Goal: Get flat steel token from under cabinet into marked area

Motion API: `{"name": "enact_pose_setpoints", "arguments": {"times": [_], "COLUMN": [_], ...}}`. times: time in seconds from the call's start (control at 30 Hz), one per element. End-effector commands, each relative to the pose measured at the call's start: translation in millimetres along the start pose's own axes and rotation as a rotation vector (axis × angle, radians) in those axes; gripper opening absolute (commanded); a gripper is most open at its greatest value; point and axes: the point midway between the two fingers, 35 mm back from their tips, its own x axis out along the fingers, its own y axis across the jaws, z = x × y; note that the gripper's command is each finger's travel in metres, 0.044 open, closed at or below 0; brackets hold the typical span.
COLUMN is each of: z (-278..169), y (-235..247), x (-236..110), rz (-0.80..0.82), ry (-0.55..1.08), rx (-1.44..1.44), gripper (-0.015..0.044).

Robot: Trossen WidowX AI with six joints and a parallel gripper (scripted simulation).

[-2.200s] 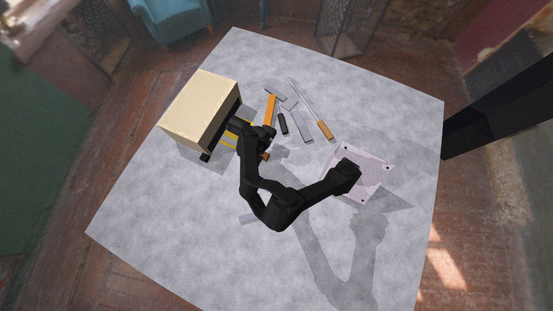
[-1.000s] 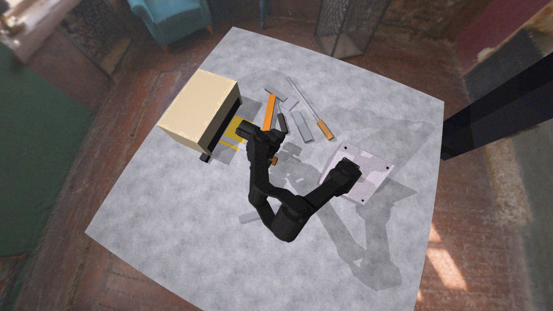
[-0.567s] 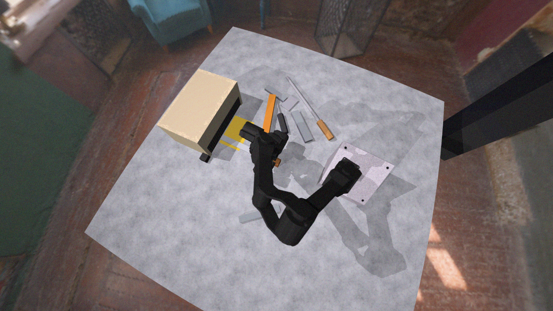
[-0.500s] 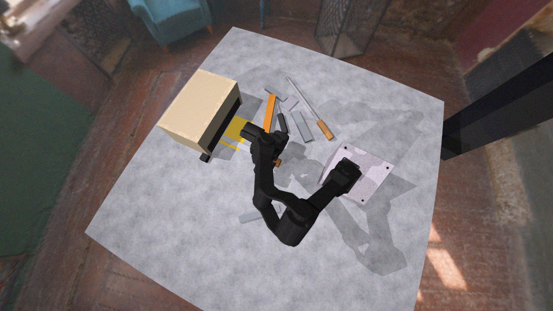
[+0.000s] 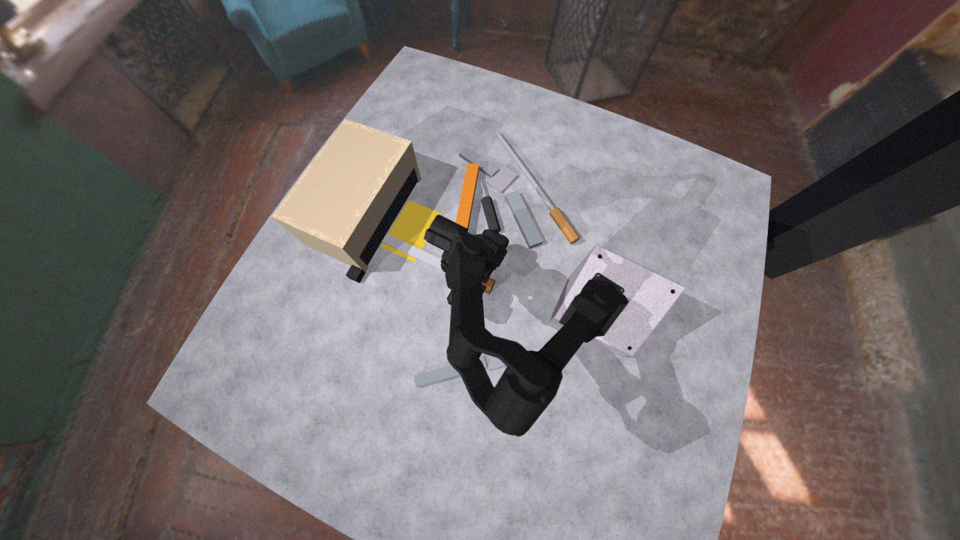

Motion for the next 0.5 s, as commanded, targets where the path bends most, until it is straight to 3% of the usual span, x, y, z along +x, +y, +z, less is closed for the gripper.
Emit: {"name": "enact_pose_setpoints", "arguments": {"times": [0.0, 0.47], "z": [-9.4, -25.8], "y": [0.0, 0.2], "x": [0.9, 0.9], "rz": [-0.001, -0.001], "ry": [0.007, 0.008], "rx": [-0.001, 0.0], "gripper": [0.0, 0.0]}}
